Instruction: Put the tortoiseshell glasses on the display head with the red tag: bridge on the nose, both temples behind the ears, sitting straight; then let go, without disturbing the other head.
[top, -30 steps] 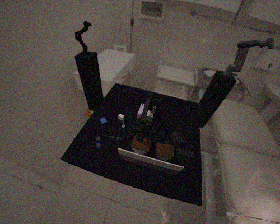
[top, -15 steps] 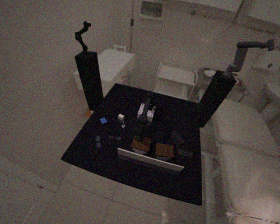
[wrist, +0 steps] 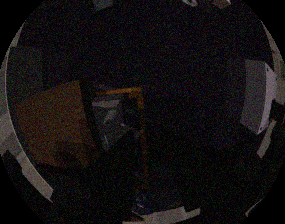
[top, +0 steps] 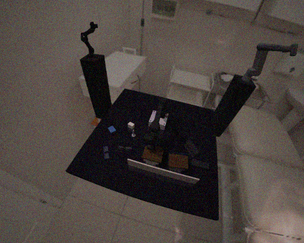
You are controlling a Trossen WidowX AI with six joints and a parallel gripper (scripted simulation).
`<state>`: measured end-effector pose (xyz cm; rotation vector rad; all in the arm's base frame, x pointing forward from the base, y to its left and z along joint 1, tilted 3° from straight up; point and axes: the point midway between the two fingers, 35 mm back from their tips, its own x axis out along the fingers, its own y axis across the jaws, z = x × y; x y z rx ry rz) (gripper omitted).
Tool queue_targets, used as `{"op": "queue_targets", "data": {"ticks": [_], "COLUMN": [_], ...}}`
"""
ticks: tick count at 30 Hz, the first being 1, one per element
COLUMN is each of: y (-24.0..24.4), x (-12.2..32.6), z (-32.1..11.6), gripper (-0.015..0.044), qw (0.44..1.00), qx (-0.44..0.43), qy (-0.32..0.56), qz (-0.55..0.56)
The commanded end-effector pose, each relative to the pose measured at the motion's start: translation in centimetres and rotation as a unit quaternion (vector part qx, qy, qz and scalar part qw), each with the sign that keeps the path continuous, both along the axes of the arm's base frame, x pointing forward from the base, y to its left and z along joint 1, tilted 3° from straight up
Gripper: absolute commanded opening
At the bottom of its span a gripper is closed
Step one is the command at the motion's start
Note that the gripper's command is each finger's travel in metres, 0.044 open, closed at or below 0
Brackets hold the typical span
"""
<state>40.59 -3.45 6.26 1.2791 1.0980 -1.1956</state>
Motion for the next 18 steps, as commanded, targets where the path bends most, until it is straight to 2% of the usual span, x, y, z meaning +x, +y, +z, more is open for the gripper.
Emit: {"op": "queue_targets", "data": {"ticks": [1, 5, 18], "y": [-0.1, 0.0, 0.3], "x": [0.1, -0.3, -5.5], "z": [1.2, 1.3, 2.4], "gripper": [0.0108, 0.0108, 0.0108], "qw": [1.0, 1.0, 1.0], "qx": [-0.003, -0.003, -0.003], "qy": [0.004, 0.004, 0.007], "qz": [-0.002, -0.002, -0.002]}}
